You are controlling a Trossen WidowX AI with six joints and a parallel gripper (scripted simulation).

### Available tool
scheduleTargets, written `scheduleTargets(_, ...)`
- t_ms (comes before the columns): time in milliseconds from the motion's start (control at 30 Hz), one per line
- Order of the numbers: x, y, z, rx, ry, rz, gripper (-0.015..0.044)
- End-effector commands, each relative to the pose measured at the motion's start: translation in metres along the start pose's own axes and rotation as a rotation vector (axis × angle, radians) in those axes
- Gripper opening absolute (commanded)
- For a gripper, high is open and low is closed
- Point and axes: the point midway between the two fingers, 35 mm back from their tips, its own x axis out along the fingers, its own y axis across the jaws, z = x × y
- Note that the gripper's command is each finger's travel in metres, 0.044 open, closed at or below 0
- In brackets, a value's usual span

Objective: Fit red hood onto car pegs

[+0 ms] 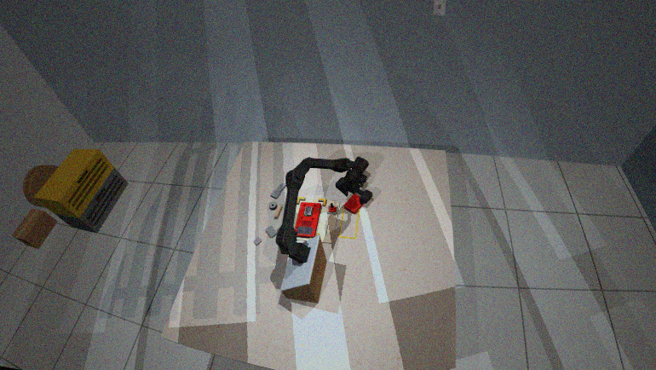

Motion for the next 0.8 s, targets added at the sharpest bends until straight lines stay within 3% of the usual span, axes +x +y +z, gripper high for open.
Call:
scheduleTargets(0, 0.002, 0.001, 0.000, 0.003, -0.001, 0.005, 0.0440)
scheduleTargets(767, 0.016, 0.001, 0.000, 0.003, 0.000, 0.006, 0.0440)
